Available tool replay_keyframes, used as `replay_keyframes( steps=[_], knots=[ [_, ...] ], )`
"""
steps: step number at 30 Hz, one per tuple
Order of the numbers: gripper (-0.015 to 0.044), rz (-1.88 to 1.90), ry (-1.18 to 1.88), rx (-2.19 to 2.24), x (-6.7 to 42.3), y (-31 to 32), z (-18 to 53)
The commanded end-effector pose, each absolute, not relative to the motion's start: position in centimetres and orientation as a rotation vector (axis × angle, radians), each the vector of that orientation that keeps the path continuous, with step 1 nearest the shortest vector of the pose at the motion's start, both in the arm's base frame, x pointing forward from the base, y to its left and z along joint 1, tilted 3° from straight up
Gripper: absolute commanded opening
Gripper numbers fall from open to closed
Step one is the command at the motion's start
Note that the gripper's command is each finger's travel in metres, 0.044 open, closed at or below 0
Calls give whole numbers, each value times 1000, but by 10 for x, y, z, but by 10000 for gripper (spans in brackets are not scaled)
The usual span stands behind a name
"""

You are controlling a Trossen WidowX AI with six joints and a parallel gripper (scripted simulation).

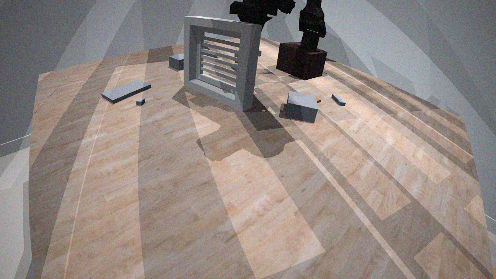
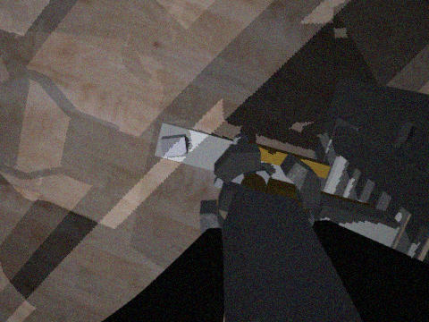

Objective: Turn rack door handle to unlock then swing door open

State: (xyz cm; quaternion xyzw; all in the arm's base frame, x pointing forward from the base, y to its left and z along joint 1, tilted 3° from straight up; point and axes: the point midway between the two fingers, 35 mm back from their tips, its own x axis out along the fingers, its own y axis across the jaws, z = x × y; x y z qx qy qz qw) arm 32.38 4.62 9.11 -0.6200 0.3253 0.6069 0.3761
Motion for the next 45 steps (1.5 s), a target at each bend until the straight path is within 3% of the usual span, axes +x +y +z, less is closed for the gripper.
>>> replay_keyframes(
  steps=[1, 4, 26, 45],
  knots=[
    [221, 1558, 827, -1594, 324, 46, 91],
    [283, 1558, 827, -1594, 324, 46, 91],
    [283, 858, 1323, -831, 324, 46, 91],
    [283, 158, 1510, -84, 324, 46, 91]
  ],
)
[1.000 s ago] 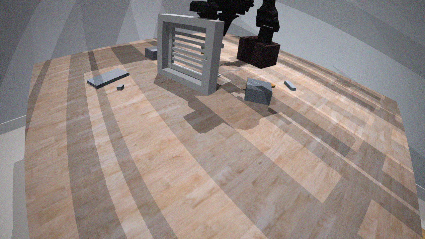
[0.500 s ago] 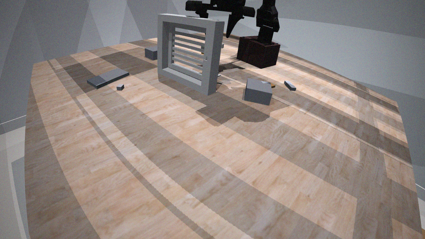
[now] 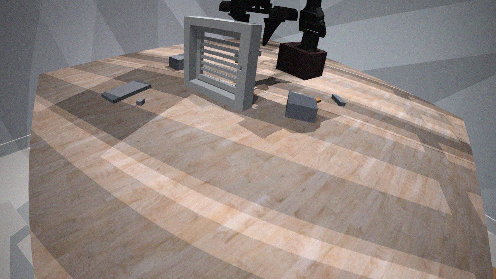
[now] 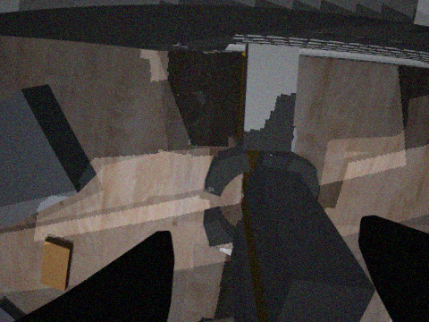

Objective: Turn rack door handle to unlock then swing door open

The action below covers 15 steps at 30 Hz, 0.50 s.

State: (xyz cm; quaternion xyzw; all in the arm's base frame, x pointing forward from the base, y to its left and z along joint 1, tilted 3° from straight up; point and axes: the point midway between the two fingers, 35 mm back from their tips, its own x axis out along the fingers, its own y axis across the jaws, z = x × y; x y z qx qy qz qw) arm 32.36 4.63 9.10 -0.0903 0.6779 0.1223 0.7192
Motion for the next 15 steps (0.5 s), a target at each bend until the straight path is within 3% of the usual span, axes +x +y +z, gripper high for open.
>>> replay_keyframes(
  steps=[1, 15],
  knots=[
    [283, 121, 1513, -44, 324, 46, 91],
    [283, -406, 1485, 509, 324, 46, 91]
  ],
)
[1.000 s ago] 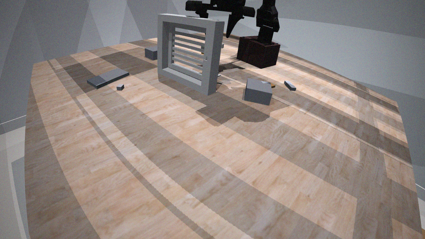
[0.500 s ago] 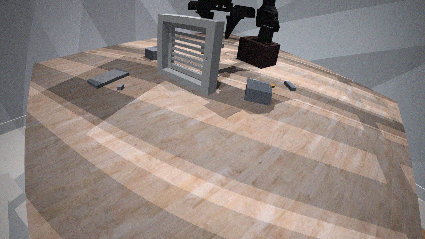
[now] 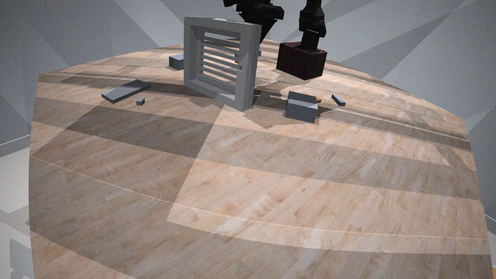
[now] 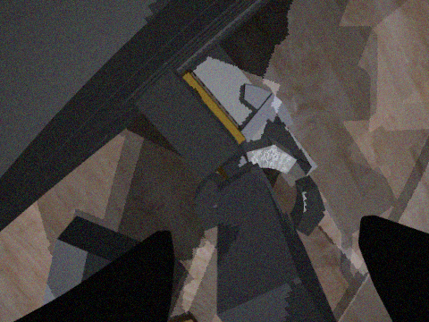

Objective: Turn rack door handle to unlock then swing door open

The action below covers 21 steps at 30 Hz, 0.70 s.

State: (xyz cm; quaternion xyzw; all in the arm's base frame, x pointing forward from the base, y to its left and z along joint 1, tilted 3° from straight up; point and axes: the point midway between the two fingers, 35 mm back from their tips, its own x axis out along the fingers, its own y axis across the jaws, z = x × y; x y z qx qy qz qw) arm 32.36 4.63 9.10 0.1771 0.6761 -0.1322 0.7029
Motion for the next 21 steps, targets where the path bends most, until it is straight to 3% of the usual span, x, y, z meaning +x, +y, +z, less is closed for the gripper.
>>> replay_keyframes(
  steps=[1, 21],
  knots=[
    [283, -444, 1478, 549, 324, 46, 91],
    [283, -1132, 1216, 1258, 324, 46, 91]
  ],
)
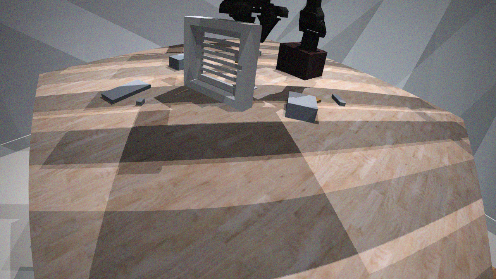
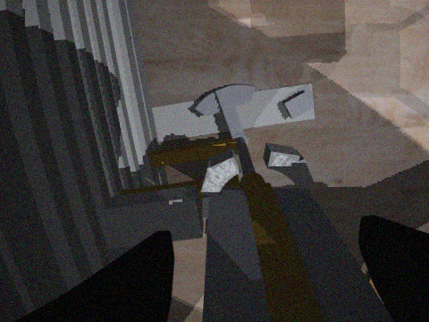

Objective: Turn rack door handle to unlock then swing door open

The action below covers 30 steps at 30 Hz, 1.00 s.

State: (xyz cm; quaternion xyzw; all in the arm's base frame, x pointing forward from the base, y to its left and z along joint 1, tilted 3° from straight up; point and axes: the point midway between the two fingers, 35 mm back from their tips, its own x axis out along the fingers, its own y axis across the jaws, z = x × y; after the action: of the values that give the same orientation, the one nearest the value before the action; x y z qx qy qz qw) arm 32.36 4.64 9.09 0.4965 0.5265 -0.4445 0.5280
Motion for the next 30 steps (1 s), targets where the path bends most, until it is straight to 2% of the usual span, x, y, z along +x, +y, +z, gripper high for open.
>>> replay_keyframes(
  steps=[1, 5, 12, 25, 30],
  knots=[
    [283, -1132, 1216, 1258, 324, 46, 91],
    [283, -1132, 1216, 1258, 324, 46, 91],
    [100, -1132, 1216, 1258, 324, 46, 91],
    [13, -1132, 1216, 1258, 324, 46, 91],
    [11, -1122, 1221, 1248, 324, 46, 91]
  ],
)
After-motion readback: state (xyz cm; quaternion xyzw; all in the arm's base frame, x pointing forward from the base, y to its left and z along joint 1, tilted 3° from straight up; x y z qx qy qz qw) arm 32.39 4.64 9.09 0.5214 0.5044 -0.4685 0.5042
